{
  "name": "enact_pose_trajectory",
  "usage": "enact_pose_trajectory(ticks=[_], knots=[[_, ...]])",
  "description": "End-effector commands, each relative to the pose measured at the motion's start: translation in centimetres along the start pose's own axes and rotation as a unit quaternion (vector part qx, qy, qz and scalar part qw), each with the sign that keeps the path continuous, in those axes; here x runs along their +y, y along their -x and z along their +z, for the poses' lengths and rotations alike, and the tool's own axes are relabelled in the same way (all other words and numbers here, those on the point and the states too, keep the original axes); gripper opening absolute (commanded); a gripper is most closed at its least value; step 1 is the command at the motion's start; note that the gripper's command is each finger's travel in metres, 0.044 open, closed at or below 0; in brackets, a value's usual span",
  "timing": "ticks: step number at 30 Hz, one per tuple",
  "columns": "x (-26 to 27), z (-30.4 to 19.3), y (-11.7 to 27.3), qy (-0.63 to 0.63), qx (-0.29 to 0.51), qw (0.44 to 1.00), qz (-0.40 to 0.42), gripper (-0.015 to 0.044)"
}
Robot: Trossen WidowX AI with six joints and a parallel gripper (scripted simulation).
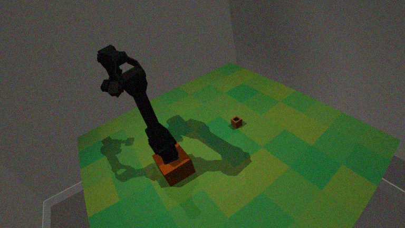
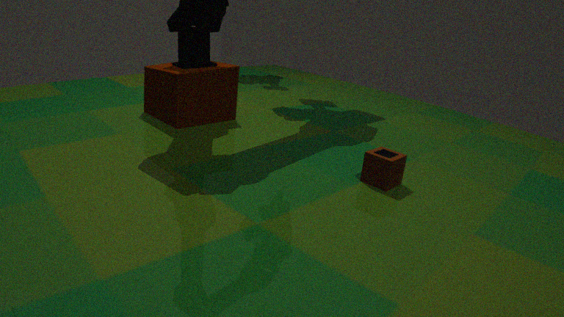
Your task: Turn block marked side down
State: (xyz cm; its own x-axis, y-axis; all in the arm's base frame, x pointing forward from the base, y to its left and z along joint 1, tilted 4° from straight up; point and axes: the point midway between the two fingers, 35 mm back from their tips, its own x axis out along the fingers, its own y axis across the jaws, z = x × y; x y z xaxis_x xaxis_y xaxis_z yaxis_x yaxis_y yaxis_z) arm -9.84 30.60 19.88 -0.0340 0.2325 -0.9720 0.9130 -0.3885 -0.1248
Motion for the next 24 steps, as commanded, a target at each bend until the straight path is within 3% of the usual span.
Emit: enact_pose_trajectory(ticks=[1,5,8,12,18,24], knots=[[0.2,-0.2,-0.1,-0.010,0.000,1.000,0.001,0.0426],[4.1,-3.8,-1.6,-0.213,0.007,0.977,0.024,0.0440],[8.2,-6.6,-2.8,-0.390,0.017,0.920,0.042,0.0440],[12.3,-8.5,-3.7,-0.534,0.029,0.843,0.056,0.0440],[18.3,-10.3,-4.8,-0.707,0.046,0.702,0.070,0.0440],[24.7,-10.7,-6.0,-0.845,0.058,0.525,0.082,0.0440]])
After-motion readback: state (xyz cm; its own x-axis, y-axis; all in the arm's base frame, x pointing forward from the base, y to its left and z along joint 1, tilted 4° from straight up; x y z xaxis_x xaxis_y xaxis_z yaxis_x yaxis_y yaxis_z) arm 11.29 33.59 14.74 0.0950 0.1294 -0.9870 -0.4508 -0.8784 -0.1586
